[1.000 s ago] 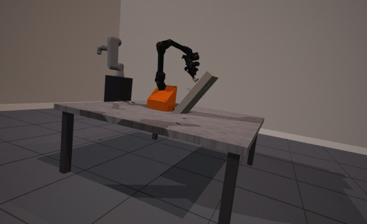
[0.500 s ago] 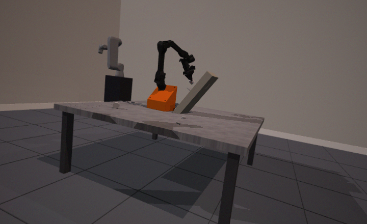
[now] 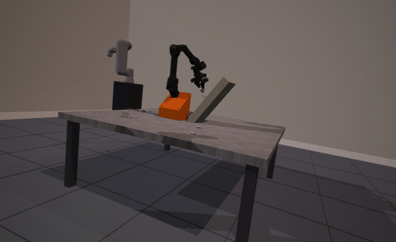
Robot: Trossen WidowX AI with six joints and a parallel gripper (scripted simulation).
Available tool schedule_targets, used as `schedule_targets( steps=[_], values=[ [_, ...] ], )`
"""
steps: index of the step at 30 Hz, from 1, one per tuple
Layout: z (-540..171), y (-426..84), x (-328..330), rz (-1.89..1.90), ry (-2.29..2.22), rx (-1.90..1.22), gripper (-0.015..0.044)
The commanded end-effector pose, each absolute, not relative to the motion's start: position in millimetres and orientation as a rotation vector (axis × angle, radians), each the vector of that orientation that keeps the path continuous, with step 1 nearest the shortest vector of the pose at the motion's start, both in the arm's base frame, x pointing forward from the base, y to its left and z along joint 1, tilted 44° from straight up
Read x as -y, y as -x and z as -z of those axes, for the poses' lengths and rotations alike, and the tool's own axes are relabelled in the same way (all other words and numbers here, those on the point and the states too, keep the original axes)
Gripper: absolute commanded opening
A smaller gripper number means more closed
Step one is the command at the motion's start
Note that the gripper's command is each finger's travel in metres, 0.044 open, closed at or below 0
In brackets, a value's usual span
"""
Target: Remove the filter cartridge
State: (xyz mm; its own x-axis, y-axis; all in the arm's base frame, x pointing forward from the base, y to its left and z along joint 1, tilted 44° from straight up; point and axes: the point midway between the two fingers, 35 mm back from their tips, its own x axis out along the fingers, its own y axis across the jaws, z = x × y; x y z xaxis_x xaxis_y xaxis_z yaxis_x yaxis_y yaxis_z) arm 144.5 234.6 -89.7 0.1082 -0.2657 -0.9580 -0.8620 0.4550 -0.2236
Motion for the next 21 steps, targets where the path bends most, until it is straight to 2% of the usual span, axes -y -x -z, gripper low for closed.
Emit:
schedule_targets(
  steps=[1,21],
  values=[
    [92.2,-140.7,-236.8,-0.619,1.071,-1.437,0.0],
    [175.7,-8.3,-221.1,-1.084,1.188,-1.472,0.0]
  ],
)
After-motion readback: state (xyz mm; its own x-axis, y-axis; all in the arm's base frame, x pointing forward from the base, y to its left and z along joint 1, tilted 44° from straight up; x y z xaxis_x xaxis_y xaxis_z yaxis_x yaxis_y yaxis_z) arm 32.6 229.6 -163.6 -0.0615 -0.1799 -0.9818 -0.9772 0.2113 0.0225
